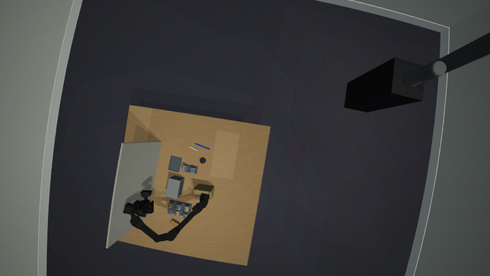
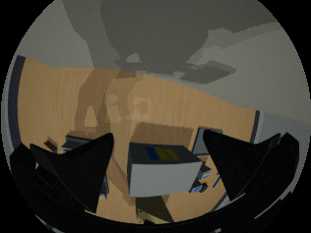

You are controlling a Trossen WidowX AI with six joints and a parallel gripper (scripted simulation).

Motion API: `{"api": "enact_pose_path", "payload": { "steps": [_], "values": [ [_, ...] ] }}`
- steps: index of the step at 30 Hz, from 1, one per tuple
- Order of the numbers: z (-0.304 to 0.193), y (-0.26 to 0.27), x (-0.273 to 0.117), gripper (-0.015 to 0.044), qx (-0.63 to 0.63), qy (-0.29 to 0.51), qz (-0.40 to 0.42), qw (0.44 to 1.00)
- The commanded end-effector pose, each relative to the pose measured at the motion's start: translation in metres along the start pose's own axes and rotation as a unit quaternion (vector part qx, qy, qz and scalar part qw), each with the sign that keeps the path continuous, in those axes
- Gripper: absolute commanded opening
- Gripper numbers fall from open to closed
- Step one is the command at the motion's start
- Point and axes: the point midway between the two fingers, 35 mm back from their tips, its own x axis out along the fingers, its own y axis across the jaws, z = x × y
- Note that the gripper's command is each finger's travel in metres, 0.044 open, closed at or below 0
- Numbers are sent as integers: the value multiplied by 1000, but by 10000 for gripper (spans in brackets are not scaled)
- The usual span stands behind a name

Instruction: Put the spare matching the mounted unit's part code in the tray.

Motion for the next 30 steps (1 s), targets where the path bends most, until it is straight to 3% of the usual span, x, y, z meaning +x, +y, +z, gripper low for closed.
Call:
{"api": "enact_pose_path", "payload": {
  "steps": [1, 4, 24, 30],
  "values": [
    [-36, -52, -14, 440, 81, 56, 59, 993],
    [-50, -69, -23, 440, 115, 71, 89, 987],
    [-50, -69, -23, 440, 115, 71, 89, 987],
    [-66, -8, -37, 440, -47, 59, 100, 992]
  ]
}}
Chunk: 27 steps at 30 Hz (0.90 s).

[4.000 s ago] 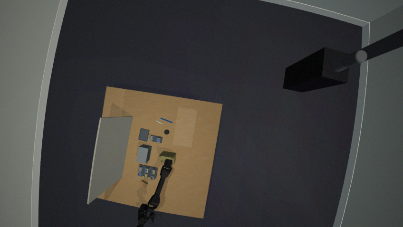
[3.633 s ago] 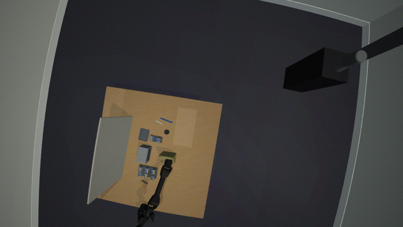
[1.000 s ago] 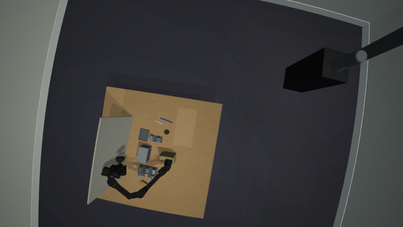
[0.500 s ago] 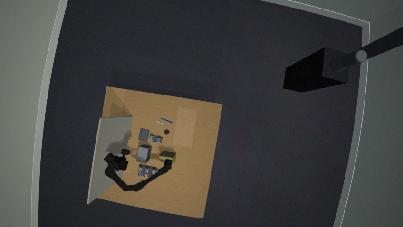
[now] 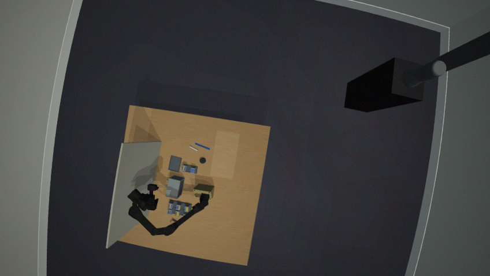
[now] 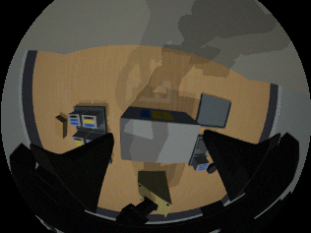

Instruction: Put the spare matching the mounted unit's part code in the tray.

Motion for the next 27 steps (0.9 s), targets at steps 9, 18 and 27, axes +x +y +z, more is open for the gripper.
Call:
{"api": "enact_pose_path", "payload": {
  "steps": [9, 18, 27],
  "values": [
    [-83, 137, 16, 440, -406, 4, 7, 914],
    [-173, 185, 48, 440, -661, 2, 19, 750],
    [-185, 188, 53, 440, -692, 1, 21, 721]
  ]
}}
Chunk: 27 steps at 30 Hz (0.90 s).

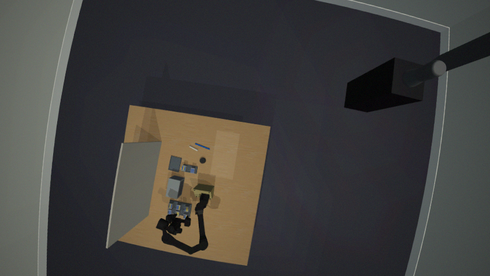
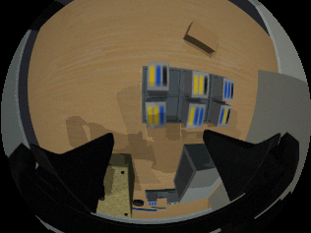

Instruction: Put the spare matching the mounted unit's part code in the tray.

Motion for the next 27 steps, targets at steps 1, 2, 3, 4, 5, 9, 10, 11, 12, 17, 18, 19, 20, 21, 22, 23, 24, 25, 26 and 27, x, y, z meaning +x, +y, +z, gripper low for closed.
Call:
{"api": "enact_pose_path", "payload": {
  "steps": [1, 2, 3, 4, 5, 9, 10, 11, 12, 17, 18, 19, 20, 21, 22, 23, 24, 25, 26, 27],
  "values": [
    [0, 4, 5, 414, -10, -4, 2, 1000],
    [0, 3, 8, 387, -10, -3, 2, 1000],
    [-1, 2, 13, 361, -10, -3, 1, 1000],
    [-3, 2, 20, 335, -11, -2, 1, 1000],
    [-4, 1, 27, 309, -11, -2, 1, 1000],
    [-5, 0, 43, 300, -11, -4, 1, 1000],
    [-5, 0, 43, 300, -11, -4, 1, 1000],
    [-5, 0, 43, 300, -11, -4, 1, 1000],
    [-5, 0, 43, 300, -11, -4, 1, 1000],
    [-6, 0, 44, 300, -11, -3, 1, 1000],
    [-6, 0, 45, 300, -11, -3, 1, 1000],
    [-6, 0, 47, 300, -11, -3, 1, 1000],
    [-6, -1, 48, 300, -11, -2, 1, 1000],
    [-7, -1, 50, 300, -11, -2, 1, 1000],
    [-7, -1, 51, 300, -11, -2, 1, 1000],
    [-7, -2, 53, 300, -11, -1, 1, 1000],
    [-7, -2, 55, 300, -11, -1, 1, 1000],
    [-8, -2, 56, 300, -11, 0, 1, 1000],
    [-8, -2, 58, 300, -11, 0, 1, 1000],
    [-8, -3, 59, 300, -11, 0, 1, 1000]
  ]
}}
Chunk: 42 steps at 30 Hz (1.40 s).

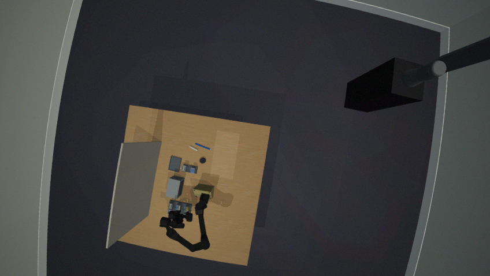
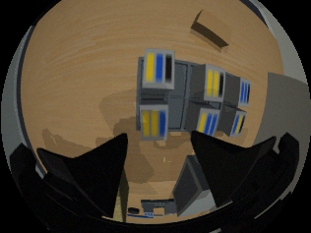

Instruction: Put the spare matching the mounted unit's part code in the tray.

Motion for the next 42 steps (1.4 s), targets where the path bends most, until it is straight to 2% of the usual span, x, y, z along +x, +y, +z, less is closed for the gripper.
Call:
{"api": "enact_pose_path", "payload": {
  "steps": [1, 42],
  "values": [
    [-2, 2, 8, 300, 4, 1, 5, 1000],
    [-2, 3, 70, 300, 4, -6, 4, 1000]
  ]
}}
